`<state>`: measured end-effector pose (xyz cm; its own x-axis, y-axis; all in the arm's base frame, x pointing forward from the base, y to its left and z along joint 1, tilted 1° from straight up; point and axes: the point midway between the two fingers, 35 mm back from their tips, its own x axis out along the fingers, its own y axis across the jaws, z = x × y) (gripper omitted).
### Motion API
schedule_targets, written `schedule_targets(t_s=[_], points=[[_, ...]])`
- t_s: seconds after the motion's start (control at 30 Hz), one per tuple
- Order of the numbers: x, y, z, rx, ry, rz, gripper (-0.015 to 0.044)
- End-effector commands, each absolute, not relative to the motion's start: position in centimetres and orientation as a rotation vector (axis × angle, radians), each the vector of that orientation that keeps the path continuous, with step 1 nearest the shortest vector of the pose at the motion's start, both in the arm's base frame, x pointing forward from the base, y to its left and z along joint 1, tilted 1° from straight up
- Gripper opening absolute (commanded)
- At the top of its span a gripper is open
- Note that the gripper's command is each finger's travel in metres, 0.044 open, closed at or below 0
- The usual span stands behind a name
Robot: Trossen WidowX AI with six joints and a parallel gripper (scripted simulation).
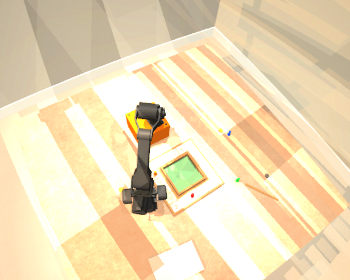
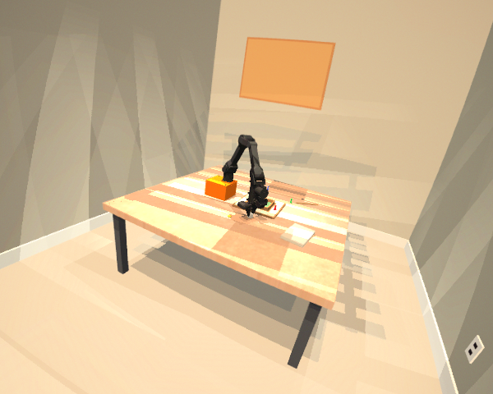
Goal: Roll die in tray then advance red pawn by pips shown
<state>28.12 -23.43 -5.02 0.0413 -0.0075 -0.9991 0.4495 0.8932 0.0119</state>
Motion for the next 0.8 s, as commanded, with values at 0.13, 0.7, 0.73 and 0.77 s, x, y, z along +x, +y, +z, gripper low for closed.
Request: schedule_targets(t_s=[0.13,0.7,0.73,0.77], points=[[28.1,-23.5,-5.1,0.357,1.5,-0.362,0.0045],[28.4,-23.8,7.1,0.357,1.499,-0.363,0.0],[28.4,-23.8,7.3,0.357,1.499,-0.363,0.0],[28.4,-23.8,7.3,0.357,1.499,-0.363,0.0]])
